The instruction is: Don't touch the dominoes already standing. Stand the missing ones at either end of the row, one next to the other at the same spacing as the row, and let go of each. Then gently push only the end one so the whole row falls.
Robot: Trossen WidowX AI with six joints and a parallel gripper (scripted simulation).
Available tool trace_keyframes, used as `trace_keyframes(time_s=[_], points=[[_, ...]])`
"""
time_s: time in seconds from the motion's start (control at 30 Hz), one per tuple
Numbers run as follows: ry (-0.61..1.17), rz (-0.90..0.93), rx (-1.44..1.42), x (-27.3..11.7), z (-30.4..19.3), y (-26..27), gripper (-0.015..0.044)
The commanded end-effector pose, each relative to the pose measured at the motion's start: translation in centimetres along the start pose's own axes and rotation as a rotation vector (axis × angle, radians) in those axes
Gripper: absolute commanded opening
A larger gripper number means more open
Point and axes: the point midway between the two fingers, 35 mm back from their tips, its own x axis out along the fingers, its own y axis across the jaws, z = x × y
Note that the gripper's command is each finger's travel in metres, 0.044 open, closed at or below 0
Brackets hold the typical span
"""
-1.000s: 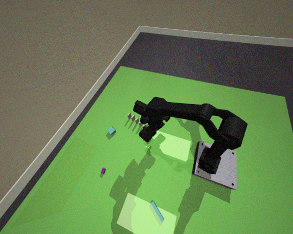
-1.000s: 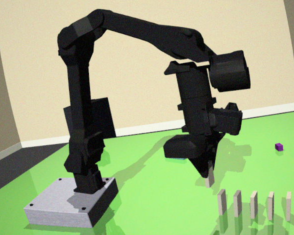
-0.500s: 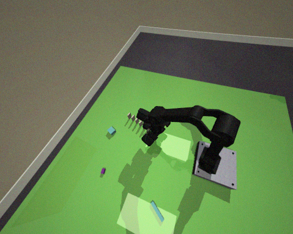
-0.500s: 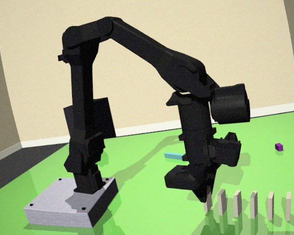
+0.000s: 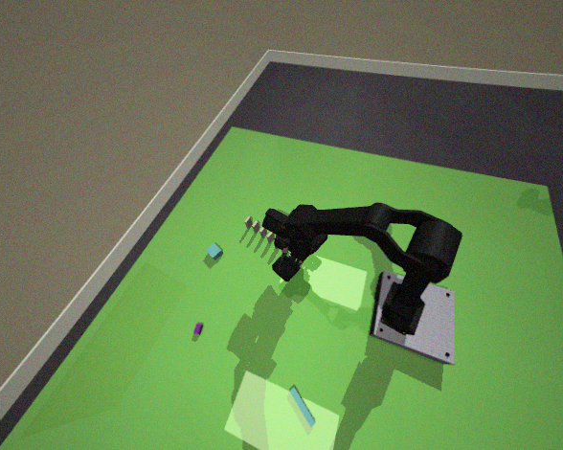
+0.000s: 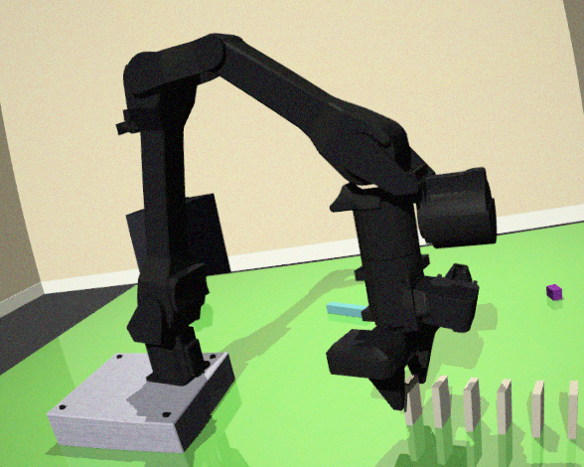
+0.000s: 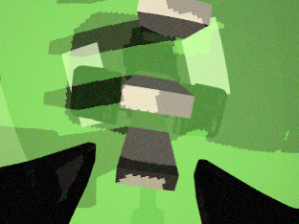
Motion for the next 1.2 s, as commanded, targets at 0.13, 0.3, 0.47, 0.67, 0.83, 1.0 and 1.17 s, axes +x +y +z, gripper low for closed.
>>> trace_keyframes(time_s=[0.13, 0.3, 0.47, 0.67, 0.83, 1.0, 1.17], points=[[0.0, 0.003, -0.005, 0.1, 0.0, 0.0, 0.044], [0.0, 0.002, -0.004, -1.9, 0.4, 0.1, 0.044], [0.0, 0.001, -0.001, -9.5, 0.7, 0.1, 0.044], [0.0, 0.0, 0.0, -13.1, 0.0, 0.0, 0.044], [0.0, 0.001, -0.343, -11.8, -0.6, 0.0, 0.0309], [0.001, 0.002, -0.837, -9.8, -1.7, 0.0, 0.0177], [0.0, 0.004, -1.332, -7.8, -3.0, 0.0, 0.0046]])
